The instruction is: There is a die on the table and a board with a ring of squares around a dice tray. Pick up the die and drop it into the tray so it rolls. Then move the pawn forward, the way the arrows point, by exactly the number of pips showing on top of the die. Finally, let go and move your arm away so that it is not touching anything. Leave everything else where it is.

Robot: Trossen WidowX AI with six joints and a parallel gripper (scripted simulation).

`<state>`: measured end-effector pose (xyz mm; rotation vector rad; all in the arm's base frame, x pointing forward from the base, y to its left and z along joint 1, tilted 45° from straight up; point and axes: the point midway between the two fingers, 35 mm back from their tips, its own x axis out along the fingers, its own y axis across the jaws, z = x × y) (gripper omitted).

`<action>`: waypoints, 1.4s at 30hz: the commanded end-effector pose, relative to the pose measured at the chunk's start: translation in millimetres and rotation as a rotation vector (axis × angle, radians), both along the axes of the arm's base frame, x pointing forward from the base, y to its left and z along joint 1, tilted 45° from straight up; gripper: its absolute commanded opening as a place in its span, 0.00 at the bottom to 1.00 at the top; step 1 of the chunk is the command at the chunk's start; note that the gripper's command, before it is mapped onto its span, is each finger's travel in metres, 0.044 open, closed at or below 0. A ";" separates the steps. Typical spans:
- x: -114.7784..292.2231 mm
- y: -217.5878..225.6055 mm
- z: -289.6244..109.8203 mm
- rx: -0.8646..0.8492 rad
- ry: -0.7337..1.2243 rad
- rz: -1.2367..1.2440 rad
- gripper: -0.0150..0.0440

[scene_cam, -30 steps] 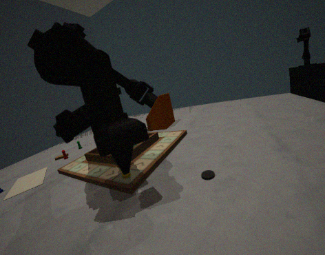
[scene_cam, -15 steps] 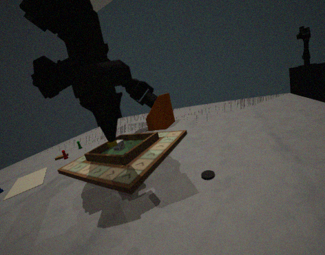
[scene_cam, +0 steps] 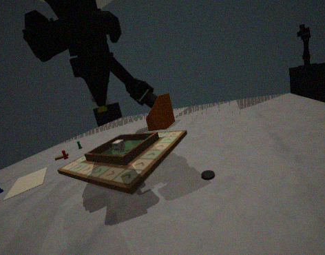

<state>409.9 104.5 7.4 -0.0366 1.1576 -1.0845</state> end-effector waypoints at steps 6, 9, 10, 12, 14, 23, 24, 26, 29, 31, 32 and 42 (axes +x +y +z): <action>-12.0 -3.3 -10.3 0.002 0.003 -0.006 0.25; -17.2 -5.4 -15.0 0.002 0.003 -0.006 0.25; -19.0 -6.1 -16.6 0.002 0.004 -0.006 0.25; -22.7 -7.7 -19.7 0.002 0.004 -0.006 0.25; -26.6 -9.3 -22.7 0.002 0.004 -0.006 0.25; -45.6 -17.5 -36.0 0.002 0.005 -0.006 0.25; -47.8 -18.5 -37.4 0.002 0.005 -0.006 0.25; -52.5 -20.6 -40.2 0.001 0.005 -0.006 0.25; -59.7 -23.9 -44.3 0.001 0.005 -0.006 0.25; -64.7 -26.1 -47.0 0.001 0.006 -0.006 0.25; -67.2 -27.3 -48.3 0.001 0.006 -0.006 0.25; -94.1 -39.9 -60.5 0.000 0.007 -0.006 0.25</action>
